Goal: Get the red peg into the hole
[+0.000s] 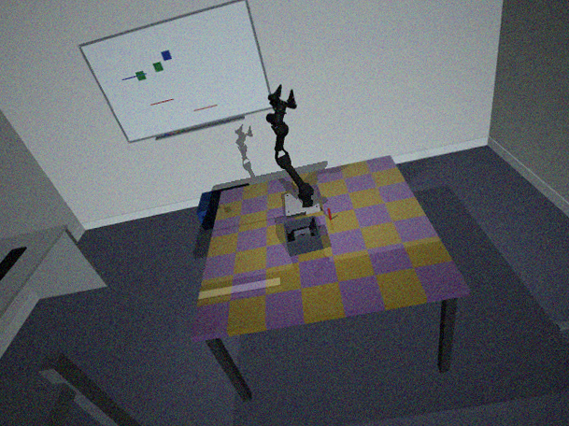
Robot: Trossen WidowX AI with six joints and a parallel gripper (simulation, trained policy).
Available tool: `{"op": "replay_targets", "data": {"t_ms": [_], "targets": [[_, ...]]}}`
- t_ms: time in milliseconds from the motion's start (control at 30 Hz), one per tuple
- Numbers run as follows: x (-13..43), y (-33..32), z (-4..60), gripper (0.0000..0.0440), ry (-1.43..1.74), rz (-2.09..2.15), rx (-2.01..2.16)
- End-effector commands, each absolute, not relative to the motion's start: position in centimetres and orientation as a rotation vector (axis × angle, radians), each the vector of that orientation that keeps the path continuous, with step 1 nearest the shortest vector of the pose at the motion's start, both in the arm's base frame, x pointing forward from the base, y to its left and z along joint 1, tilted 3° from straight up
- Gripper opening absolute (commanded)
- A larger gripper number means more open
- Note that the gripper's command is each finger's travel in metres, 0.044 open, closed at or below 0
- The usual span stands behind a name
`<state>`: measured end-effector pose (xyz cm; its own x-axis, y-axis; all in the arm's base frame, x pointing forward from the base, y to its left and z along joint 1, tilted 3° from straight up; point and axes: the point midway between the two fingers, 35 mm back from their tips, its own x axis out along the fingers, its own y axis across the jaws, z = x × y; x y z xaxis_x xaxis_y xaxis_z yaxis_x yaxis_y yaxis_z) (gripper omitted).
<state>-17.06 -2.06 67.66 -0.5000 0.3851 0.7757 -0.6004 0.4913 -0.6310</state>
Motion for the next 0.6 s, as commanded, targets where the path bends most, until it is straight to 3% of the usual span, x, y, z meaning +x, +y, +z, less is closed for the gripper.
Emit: {"op": "replay_targets", "data": {"t_ms": [0,567], "targets": [[-14.4,-0.4,68.3,0.044,-1.596,1.208,0.243],[0.1,6.6,67.3,0.044,-1.024,1.091,0.478]]}}
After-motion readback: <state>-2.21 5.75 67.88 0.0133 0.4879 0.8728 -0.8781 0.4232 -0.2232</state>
